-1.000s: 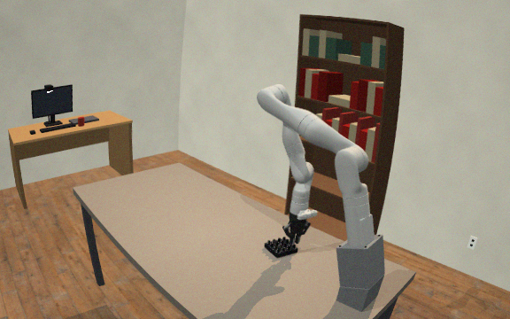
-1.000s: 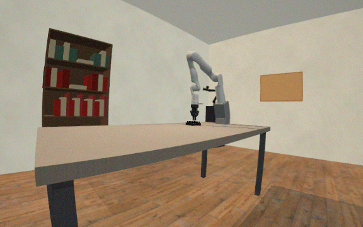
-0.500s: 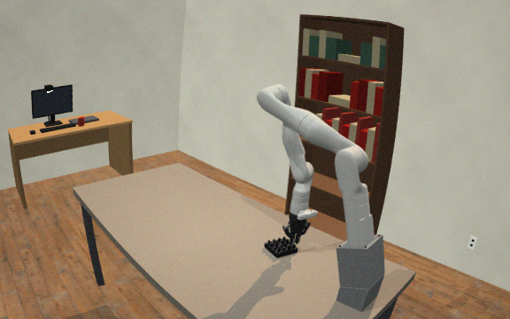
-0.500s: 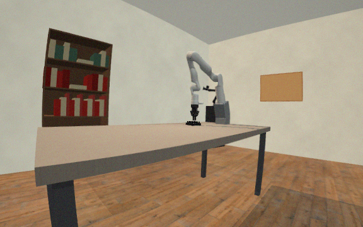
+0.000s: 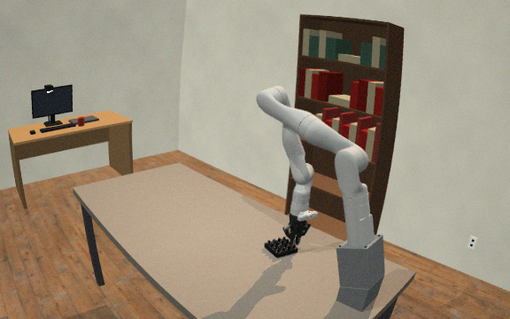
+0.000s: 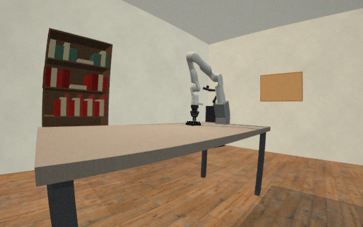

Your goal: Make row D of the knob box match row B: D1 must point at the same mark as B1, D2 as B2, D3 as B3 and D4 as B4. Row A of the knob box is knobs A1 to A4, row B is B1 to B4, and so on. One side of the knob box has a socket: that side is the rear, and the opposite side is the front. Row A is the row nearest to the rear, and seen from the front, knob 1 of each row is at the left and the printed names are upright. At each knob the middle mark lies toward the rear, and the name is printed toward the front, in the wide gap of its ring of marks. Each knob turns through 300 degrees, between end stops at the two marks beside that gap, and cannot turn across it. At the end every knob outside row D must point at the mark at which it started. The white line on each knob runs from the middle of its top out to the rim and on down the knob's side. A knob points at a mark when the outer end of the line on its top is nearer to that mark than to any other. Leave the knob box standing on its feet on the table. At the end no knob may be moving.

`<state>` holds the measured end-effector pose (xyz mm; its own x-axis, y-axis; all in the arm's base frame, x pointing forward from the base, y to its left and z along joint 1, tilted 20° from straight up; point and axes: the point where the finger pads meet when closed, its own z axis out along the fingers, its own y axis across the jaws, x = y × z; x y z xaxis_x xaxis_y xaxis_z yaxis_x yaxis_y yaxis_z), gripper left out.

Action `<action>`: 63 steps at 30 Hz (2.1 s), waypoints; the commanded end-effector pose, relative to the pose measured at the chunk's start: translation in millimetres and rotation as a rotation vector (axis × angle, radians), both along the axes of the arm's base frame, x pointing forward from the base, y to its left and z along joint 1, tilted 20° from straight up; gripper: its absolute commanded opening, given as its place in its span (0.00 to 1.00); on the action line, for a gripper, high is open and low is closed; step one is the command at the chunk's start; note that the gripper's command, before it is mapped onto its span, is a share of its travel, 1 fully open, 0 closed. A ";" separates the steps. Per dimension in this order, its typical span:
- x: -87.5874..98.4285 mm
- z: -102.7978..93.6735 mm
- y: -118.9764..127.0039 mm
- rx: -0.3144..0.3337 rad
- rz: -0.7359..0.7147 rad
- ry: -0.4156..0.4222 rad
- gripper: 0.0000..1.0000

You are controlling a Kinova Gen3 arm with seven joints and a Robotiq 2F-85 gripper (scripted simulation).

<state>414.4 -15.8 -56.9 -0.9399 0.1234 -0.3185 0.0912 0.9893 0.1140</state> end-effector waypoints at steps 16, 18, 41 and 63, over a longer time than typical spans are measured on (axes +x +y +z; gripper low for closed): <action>4.1 -8.3 -1.6 -0.005 -0.001 -0.002 0.19; 4.2 -8.2 -1.6 -0.005 -0.001 -0.003 0.19; 4.2 -8.2 -1.7 -0.005 -0.001 -0.003 0.19; 3.9 -8.3 -1.8 -0.006 -0.001 -0.002 0.08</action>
<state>415.6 -16.0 -65.1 -0.9411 0.1226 -0.3150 0.0917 0.9896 0.1113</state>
